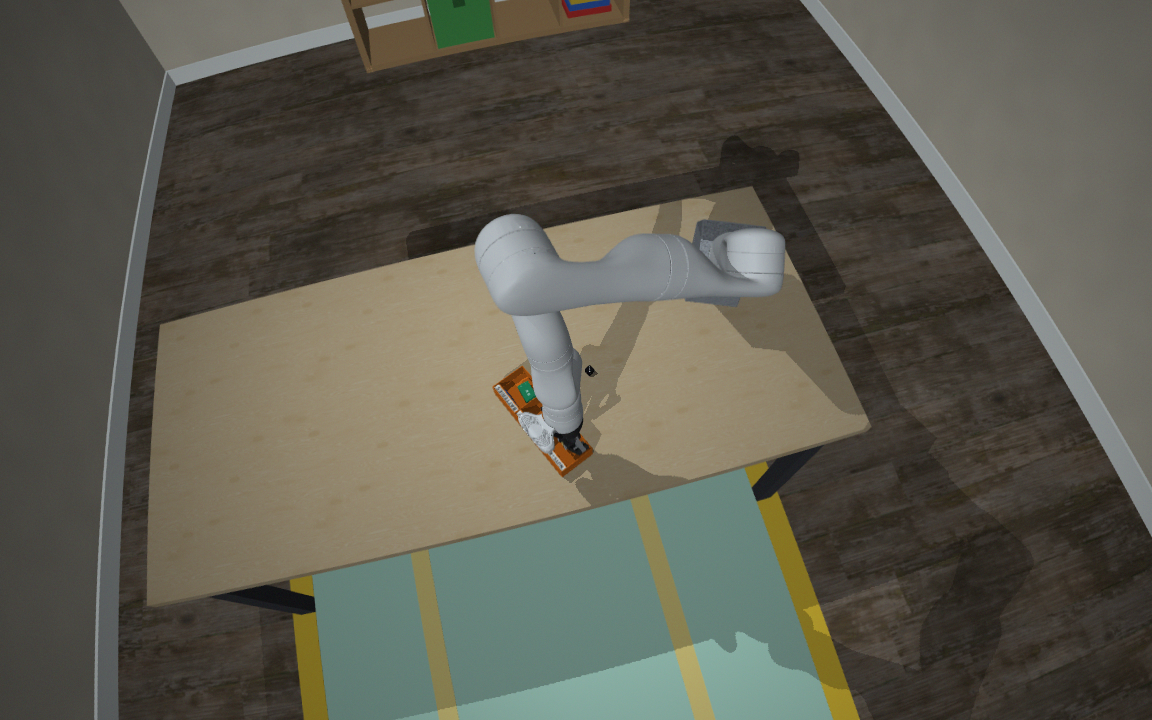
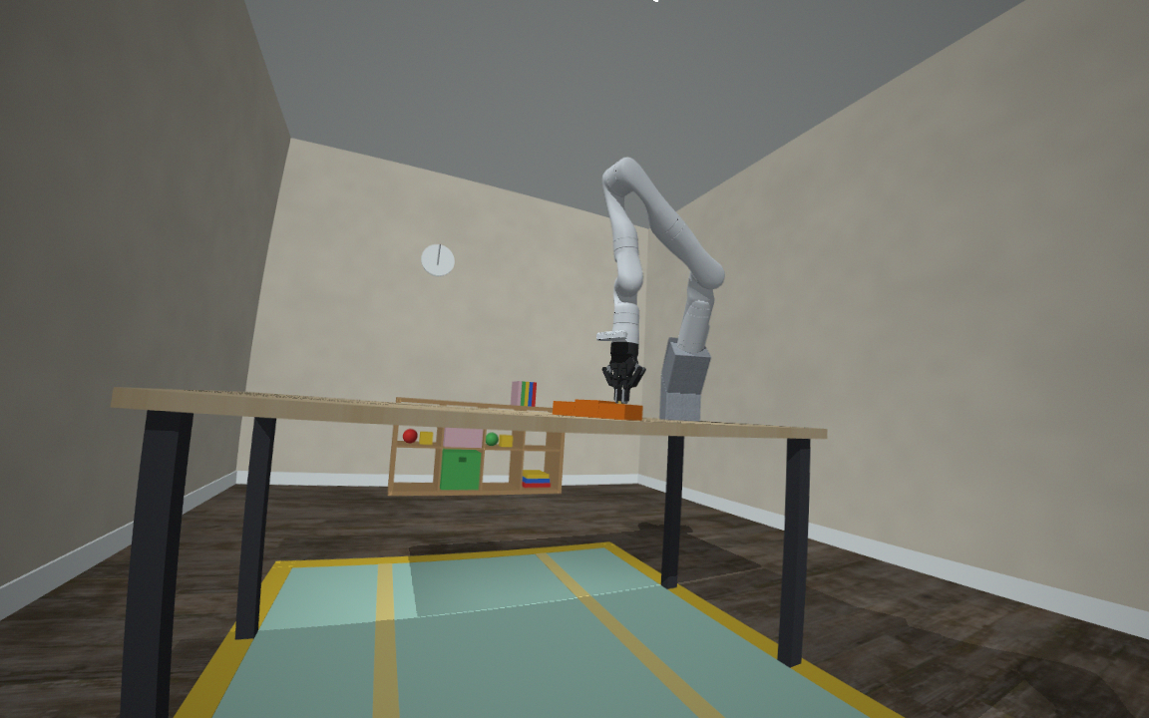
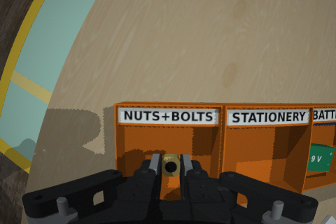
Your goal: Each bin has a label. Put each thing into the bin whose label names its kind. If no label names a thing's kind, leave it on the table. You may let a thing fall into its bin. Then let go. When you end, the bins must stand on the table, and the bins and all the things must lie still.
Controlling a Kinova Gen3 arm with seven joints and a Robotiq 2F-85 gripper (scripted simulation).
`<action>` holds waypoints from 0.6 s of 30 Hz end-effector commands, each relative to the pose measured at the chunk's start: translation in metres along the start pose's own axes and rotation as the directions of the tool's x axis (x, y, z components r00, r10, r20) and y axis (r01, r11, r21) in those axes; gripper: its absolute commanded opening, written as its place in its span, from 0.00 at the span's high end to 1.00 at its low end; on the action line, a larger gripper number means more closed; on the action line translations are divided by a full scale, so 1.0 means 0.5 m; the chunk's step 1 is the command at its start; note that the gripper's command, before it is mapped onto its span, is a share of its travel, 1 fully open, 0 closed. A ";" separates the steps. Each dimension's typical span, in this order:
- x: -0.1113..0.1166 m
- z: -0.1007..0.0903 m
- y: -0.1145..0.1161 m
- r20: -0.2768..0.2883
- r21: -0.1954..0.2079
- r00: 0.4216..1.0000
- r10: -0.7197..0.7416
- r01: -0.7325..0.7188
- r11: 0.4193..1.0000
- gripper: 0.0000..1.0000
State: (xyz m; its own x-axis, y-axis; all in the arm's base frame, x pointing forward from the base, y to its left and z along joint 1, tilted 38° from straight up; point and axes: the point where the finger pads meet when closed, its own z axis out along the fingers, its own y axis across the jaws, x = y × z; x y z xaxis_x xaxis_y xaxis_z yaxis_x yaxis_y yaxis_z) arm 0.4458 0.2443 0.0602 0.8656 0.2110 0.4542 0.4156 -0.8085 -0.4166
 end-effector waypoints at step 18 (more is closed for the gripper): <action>-0.008 0.047 -0.007 0.007 0.007 1.000 0.001 -0.001 1.000 0.87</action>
State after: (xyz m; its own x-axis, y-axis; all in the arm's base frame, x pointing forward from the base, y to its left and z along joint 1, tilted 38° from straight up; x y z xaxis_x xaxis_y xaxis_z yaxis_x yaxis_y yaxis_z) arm 0.4475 0.2595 0.0415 0.8674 0.2146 0.4489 0.4176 -0.8045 -0.4223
